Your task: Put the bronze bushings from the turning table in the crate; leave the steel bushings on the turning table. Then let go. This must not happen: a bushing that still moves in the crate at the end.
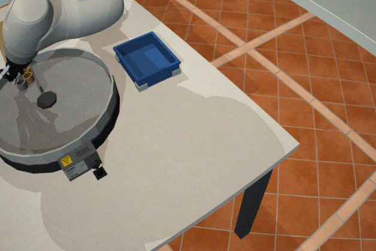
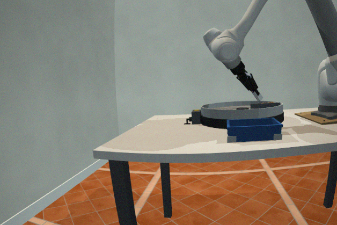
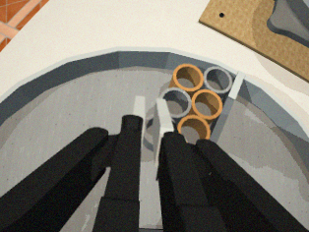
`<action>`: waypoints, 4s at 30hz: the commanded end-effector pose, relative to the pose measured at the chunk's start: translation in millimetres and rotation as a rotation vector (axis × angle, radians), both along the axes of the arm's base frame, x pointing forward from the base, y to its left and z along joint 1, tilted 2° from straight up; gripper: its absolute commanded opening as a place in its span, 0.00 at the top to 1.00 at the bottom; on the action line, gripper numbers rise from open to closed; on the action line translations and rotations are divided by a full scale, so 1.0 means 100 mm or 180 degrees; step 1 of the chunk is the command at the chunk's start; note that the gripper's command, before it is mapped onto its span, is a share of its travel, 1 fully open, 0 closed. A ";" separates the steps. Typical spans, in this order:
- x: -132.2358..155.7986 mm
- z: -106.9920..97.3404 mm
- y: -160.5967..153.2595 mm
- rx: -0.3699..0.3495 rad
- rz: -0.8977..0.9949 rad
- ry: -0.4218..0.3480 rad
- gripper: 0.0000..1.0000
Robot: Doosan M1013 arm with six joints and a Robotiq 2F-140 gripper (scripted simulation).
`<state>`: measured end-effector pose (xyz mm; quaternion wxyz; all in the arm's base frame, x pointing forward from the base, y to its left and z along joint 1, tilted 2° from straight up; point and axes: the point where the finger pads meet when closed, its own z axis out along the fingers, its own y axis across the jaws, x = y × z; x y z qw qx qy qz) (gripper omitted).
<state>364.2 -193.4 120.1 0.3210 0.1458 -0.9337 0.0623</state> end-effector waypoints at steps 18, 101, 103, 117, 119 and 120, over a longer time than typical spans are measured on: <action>0.00 -0.01 0.00 0.0001 0.0000 0.0000 0.94; 0.01 -0.15 0.00 0.0001 0.0000 0.0000 0.94; 0.01 -0.15 0.00 0.0001 0.0000 0.0000 0.94; 0.01 -0.15 0.00 0.0001 0.0000 0.0000 0.94; 0.01 -0.15 0.00 0.0001 0.0000 0.0000 0.94; 0.01 -0.15 0.00 0.0001 0.0000 0.0000 0.94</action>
